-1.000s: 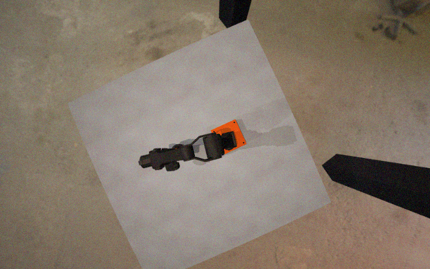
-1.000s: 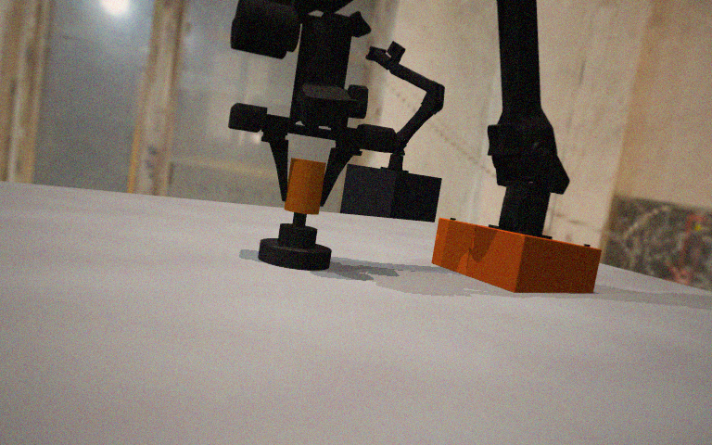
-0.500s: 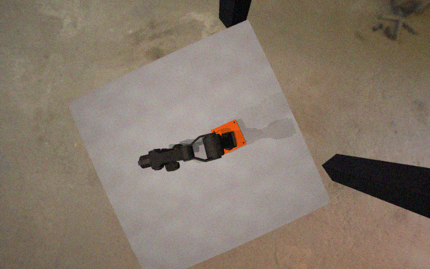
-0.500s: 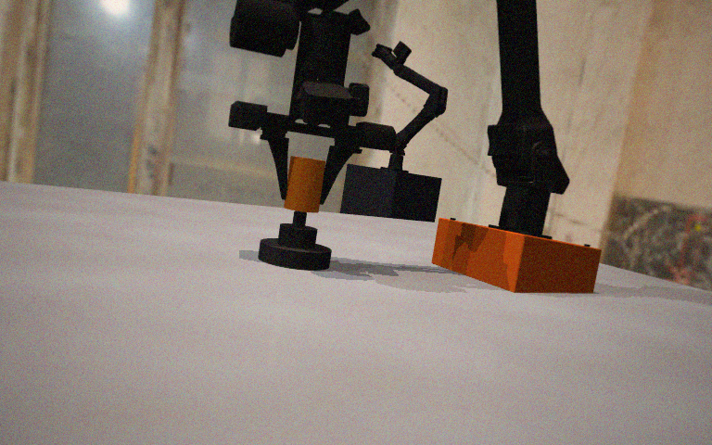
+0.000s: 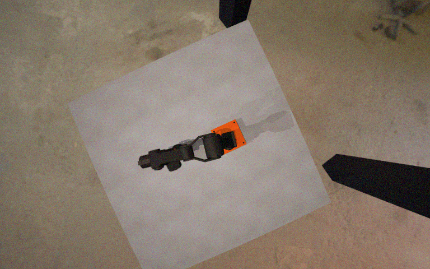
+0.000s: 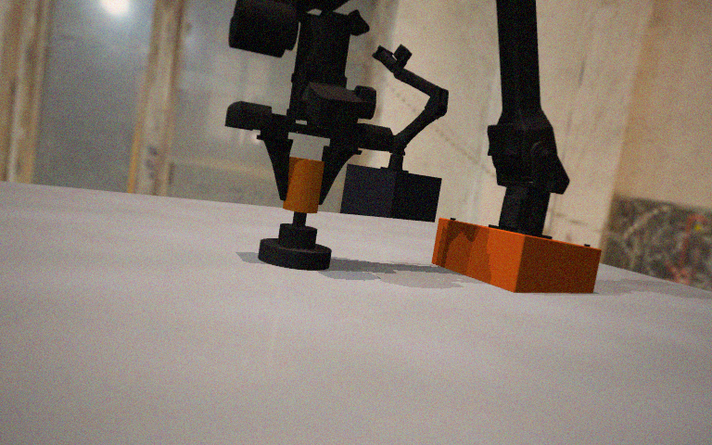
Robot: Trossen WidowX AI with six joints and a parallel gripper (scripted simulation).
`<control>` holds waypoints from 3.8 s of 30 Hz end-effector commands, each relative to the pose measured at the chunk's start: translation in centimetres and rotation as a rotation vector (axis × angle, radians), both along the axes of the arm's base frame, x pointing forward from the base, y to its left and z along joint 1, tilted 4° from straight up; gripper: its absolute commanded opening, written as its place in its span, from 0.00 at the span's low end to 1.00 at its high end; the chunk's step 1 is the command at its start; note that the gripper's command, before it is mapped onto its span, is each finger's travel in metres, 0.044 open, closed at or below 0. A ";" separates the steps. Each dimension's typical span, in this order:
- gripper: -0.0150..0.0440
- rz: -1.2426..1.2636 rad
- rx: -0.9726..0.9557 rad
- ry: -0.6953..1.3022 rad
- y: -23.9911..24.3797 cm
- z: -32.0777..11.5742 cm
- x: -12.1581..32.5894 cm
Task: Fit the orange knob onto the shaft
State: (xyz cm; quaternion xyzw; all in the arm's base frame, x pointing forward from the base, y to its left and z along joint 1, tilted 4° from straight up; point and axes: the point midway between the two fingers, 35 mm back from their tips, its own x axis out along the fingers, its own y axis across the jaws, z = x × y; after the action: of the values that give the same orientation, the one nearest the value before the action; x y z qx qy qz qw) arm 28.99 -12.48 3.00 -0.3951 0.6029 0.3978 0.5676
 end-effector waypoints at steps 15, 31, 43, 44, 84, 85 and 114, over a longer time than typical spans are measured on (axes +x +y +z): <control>0.25 0.007 -0.001 0.000 0.0 -0.2 -0.1; 0.25 0.175 0.006 0.004 -0.1 0.3 0.1; 0.25 0.216 0.008 0.006 0.0 -0.1 -0.1; 0.25 0.216 0.008 0.006 0.0 -0.1 -0.1; 0.25 0.426 0.017 0.011 0.0 -0.1 0.0; 0.25 0.426 0.017 0.011 0.0 -0.1 -0.1; 0.25 0.550 0.023 0.014 0.0 0.3 0.1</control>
State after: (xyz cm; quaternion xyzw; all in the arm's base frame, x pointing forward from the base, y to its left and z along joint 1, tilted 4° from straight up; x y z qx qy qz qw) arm 28.89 -12.43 3.12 -0.5162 0.4929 0.5299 0.4580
